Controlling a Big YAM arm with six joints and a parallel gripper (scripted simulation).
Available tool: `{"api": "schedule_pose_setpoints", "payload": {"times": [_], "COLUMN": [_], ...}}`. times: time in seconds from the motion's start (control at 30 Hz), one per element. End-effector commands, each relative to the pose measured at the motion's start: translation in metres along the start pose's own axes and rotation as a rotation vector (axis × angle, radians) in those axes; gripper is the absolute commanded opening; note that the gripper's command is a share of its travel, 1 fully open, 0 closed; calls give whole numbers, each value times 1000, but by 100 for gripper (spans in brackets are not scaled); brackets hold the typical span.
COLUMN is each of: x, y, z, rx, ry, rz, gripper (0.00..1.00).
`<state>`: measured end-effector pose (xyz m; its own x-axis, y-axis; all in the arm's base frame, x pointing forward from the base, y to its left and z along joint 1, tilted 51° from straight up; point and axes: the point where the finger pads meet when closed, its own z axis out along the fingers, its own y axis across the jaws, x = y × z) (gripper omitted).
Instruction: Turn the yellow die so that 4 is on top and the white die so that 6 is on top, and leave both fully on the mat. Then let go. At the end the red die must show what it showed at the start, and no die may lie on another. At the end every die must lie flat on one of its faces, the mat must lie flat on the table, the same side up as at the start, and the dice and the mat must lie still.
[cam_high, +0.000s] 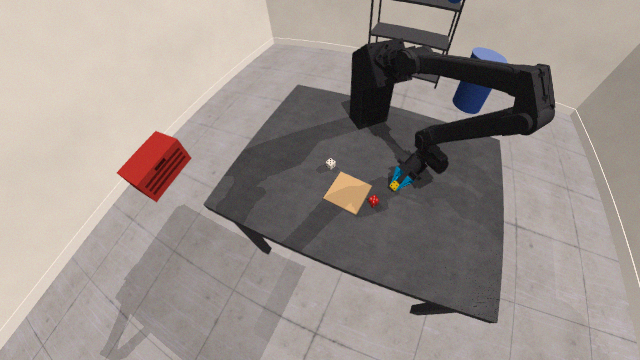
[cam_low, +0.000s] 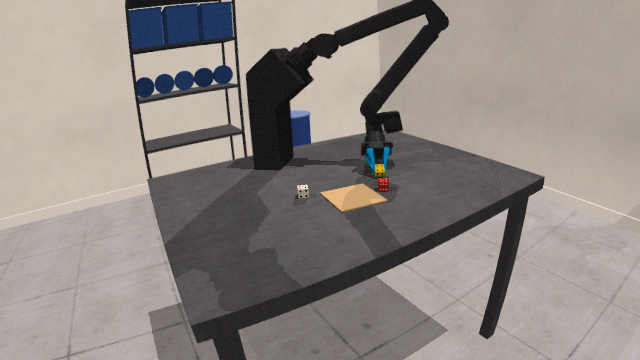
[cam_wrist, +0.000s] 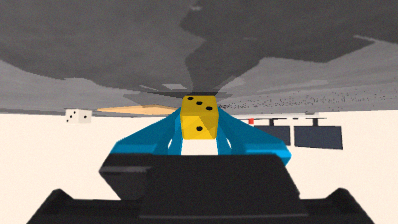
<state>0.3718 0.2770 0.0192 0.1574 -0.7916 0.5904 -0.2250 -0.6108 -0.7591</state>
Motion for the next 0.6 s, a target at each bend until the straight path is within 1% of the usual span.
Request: {"api": "schedule_pose_setpoints", "payload": {"times": [0.0,0.57], "x": [5,4], "y": [8,6], "z": [3,4], "rx": [-9,-7], "ry": [9,10], "rz": [-6,-3], "gripper": [25,25]}}
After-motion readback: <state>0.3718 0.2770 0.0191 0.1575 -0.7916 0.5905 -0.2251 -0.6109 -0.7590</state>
